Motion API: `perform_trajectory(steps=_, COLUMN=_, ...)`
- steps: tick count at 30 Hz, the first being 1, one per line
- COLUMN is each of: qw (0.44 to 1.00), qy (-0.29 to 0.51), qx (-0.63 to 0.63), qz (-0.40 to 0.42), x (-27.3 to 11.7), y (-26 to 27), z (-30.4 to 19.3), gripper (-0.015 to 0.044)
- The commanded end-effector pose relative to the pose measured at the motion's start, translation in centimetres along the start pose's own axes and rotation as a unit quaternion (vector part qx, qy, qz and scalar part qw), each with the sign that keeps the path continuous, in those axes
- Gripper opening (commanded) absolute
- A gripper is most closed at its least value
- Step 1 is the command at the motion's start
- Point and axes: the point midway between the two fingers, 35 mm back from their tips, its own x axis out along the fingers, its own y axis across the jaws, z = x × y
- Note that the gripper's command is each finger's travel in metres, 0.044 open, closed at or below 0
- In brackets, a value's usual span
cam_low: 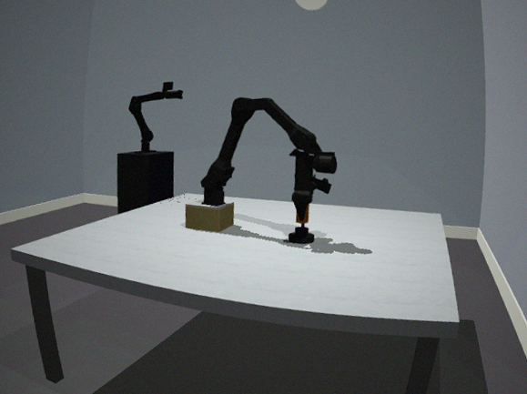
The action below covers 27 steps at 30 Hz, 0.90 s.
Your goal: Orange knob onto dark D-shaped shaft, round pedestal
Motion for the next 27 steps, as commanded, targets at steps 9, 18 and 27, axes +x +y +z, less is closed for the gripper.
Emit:
perform_trajectory(steps=9, qw=0.999, qy=-0.001, qx=-0.034, qz=0.0, x=0.27, y=-0.02, z=0.16, gripper=0.0)
perform_trajectory(steps=18, qw=0.999, qy=-0.001, qx=-0.034, qz=0.0, x=0.32, y=0.11, z=-0.12, gripper=0.0)
perform_trajectory(steps=27, qw=0.999, qy=-0.001, qx=-0.034, qz=0.0, x=0.37, y=0.11, z=-0.14, gripper=0.0)
